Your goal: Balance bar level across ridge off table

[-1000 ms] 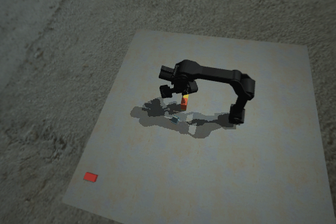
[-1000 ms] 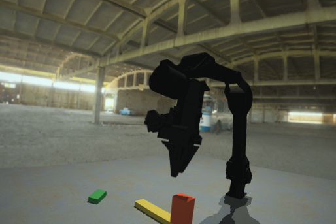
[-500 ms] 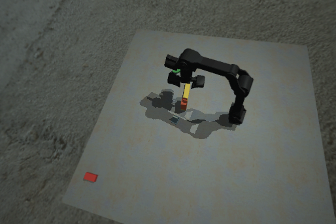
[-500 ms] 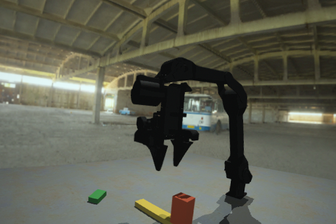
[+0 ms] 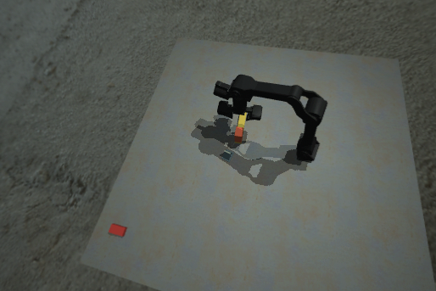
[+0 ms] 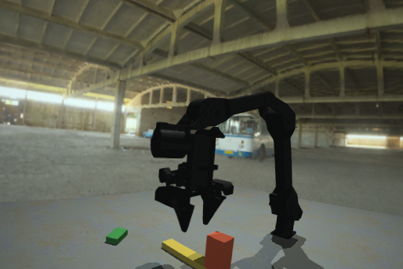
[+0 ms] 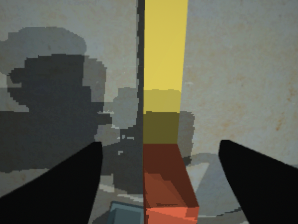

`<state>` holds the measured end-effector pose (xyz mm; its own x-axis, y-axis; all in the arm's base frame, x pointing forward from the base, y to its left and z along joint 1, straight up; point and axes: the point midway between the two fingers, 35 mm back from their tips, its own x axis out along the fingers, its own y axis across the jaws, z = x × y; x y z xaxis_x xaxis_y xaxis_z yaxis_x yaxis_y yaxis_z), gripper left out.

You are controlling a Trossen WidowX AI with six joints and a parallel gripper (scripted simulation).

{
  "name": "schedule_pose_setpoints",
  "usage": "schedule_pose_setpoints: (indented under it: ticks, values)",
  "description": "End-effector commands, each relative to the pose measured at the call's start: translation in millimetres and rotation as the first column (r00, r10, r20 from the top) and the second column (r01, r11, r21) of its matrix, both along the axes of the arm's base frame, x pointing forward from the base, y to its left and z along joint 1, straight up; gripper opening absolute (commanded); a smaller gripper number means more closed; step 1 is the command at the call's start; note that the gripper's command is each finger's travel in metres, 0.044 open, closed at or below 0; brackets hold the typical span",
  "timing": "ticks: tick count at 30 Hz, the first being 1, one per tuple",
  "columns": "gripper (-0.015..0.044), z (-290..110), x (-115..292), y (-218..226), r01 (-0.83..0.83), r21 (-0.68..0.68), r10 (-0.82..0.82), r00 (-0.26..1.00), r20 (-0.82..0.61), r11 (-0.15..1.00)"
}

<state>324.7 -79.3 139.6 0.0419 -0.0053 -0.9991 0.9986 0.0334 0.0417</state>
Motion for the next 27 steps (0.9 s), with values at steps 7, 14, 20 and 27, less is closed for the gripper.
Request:
schedule_pose_setpoints:
  ticks: [7,14,20,27]
  values:
    - [0.0315,-63.1,-6.2,0.7,0.005,-0.002,-0.005,1.0,-0.01,1.0]
    - [0.0315,-65.7,-6.3,0.7,0.005,-0.002,-0.005,1.0,-0.01,1.0]
    - [0.0315,-74.3,-5.9,0.6,0.005,-0.002,-0.005,1.0,-0.01,1.0]
    - [0.0315,-85.9,-5.7,0.6,0.005,-0.002,-0.005,1.0,-0.011,1.0]
